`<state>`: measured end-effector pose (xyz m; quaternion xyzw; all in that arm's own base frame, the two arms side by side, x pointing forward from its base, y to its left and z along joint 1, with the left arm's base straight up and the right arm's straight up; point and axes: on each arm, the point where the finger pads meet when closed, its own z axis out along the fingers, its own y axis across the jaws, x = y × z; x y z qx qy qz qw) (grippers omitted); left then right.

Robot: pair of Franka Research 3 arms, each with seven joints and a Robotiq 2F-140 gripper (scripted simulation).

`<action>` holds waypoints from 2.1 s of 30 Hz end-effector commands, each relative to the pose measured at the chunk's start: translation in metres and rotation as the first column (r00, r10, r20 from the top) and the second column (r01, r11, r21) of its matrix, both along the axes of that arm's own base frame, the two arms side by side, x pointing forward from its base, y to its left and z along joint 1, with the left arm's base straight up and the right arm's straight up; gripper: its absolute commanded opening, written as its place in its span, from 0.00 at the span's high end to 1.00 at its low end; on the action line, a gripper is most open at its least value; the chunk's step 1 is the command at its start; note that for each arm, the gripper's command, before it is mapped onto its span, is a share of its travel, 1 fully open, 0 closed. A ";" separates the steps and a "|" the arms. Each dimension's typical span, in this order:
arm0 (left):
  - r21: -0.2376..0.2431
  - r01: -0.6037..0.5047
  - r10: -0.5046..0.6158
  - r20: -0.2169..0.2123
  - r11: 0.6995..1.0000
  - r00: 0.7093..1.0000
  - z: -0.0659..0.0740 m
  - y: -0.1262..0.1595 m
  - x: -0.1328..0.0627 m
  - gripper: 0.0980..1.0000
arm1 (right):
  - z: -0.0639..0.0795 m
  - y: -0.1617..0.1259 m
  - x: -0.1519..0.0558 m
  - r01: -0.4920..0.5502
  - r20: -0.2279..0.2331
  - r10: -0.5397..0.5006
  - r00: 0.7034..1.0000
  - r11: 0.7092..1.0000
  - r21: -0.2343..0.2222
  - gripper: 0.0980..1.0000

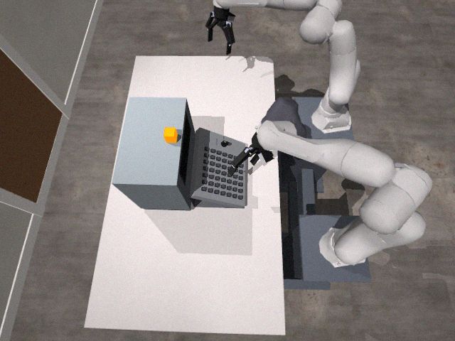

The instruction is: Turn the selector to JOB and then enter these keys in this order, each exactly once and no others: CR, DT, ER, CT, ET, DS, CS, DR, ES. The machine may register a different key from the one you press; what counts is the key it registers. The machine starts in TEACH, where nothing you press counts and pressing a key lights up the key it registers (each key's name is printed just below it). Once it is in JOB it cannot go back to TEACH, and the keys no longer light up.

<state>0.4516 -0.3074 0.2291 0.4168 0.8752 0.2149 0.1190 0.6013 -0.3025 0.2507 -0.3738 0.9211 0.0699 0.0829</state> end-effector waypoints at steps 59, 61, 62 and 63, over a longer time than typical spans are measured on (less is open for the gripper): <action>0.087 0.618 -0.624 0.062 0.781 0.779 0.006 -0.010 0.012 0.00 | 0.072 -0.197 -0.223 -0.058 0.005 0.059 0.998 0.992 -0.109 0.00; 0.087 0.618 -0.624 0.062 0.781 0.779 0.006 -0.010 0.012 0.00 | 0.074 -0.201 -0.231 -0.057 0.004 0.058 0.998 0.992 -0.112 0.00; 0.087 0.618 -0.624 0.062 0.781 0.779 0.006 -0.010 0.012 0.00 | 0.075 -0.203 -0.235 -0.057 0.003 0.058 0.998 0.992 -0.114 0.00; 0.087 0.618 -0.624 0.062 0.781 0.779 0.006 -0.010 0.012 0.00 | 0.076 -0.205 -0.240 -0.057 0.003 0.057 0.998 0.992 -0.115 0.00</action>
